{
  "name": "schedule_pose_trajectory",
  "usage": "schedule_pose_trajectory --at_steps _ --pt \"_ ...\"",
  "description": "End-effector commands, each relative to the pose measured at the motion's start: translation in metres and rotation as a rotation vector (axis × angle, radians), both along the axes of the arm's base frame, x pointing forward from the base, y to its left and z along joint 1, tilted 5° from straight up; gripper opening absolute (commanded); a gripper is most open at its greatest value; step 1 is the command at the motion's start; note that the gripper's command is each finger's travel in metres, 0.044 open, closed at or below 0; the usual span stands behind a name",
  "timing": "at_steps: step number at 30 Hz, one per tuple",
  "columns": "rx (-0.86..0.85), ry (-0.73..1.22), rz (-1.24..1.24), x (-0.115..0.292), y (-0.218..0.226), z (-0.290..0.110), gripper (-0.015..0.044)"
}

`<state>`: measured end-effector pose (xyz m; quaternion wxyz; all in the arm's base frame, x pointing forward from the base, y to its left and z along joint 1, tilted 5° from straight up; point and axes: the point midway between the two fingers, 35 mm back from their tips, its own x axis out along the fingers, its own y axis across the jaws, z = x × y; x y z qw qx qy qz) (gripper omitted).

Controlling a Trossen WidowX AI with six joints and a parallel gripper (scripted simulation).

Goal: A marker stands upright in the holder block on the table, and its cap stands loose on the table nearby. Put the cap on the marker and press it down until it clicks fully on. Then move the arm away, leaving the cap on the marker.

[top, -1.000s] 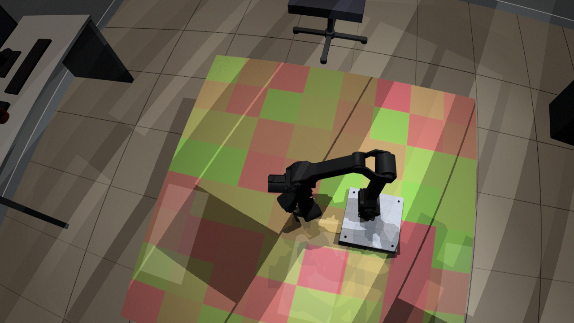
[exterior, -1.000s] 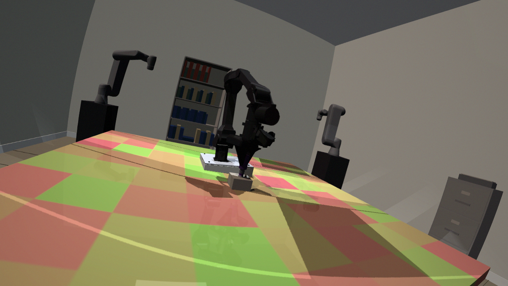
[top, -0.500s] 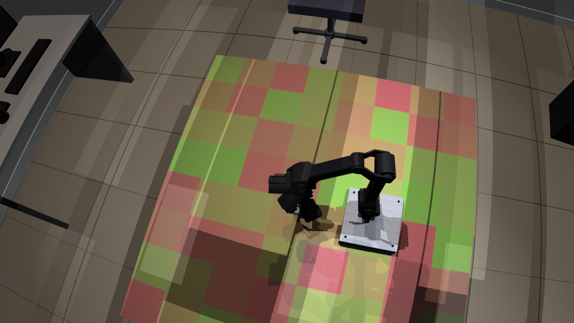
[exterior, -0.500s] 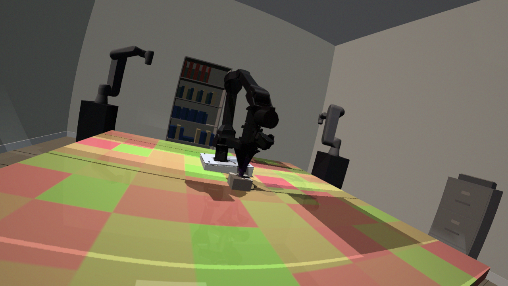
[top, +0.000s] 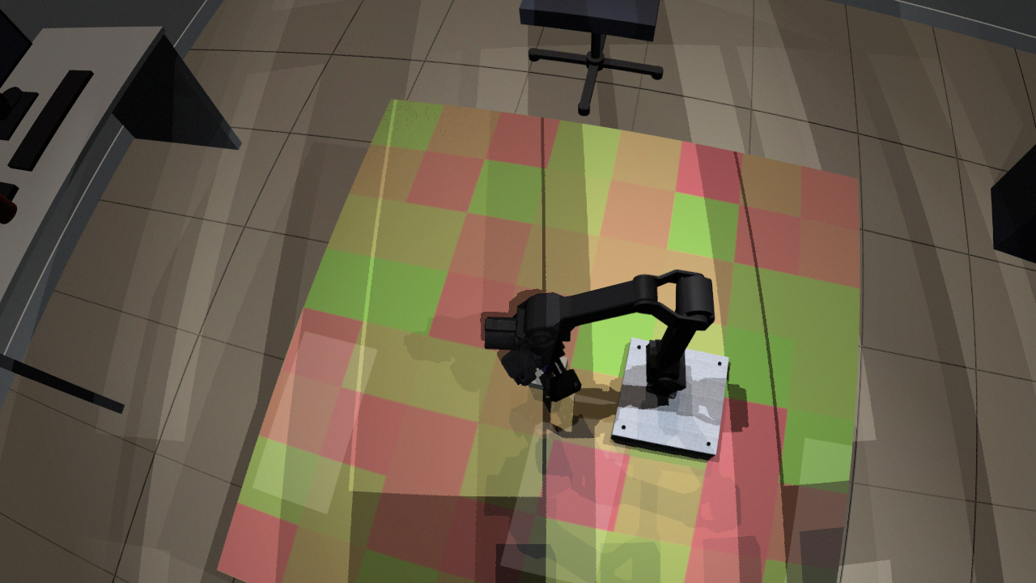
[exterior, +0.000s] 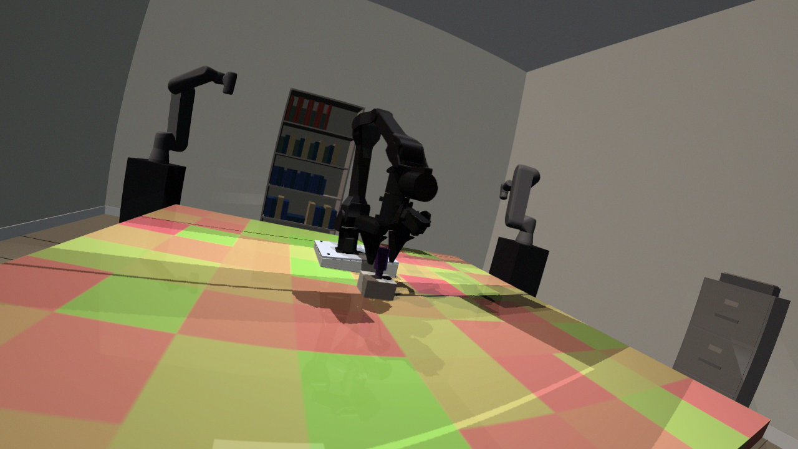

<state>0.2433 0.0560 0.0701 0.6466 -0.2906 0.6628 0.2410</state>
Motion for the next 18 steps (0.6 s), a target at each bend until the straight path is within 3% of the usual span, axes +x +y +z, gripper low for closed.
schedule_pose_trajectory --at_steps 1,6,11,13,18 --pt "0.0 0.0 0.0 0.001 0.001 0.008 0.044" --pt "0.001 0.0 0.0 0.001 0.005 0.067 0.044" --pt "0.001 0.0 0.0 0.0 0.005 0.075 0.044" --pt "0.001 -0.005 -0.064 -0.001 0.005 0.074 0.0388" --pt "0.005 -0.04 -0.536 -0.002 0.003 0.068 0.0256"
